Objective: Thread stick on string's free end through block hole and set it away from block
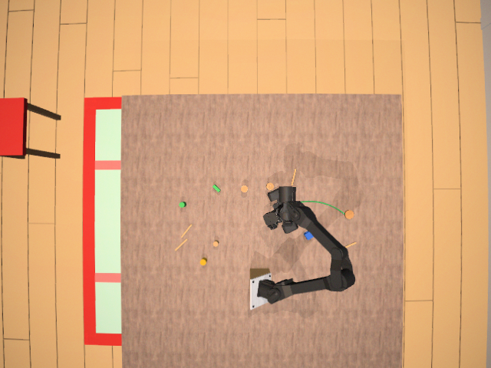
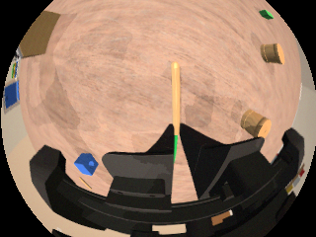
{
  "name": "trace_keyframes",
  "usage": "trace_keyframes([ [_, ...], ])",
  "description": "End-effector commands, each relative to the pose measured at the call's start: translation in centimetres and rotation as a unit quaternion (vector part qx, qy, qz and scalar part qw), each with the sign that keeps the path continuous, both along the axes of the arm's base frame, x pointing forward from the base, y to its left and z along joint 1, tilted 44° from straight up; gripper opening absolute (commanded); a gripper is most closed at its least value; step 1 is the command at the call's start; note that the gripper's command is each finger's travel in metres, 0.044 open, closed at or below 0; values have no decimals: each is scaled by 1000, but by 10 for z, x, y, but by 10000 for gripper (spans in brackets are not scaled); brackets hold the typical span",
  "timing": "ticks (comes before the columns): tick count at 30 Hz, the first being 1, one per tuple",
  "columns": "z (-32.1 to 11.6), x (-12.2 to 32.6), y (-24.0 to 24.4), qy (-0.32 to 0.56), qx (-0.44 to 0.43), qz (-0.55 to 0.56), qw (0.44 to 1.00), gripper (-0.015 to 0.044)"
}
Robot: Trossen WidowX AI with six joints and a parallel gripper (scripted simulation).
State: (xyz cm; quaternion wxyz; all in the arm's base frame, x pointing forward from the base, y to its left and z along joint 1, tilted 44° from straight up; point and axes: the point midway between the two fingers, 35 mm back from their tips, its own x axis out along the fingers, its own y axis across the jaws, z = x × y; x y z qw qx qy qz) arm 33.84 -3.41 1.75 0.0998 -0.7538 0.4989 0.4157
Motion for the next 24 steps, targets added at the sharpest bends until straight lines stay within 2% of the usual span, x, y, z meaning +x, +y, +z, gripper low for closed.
trace_keyframes([
  [1,0,0,0,-1,0,0,1000,0],
  [24,16,-2,16,0,1,0,1000,0],
])
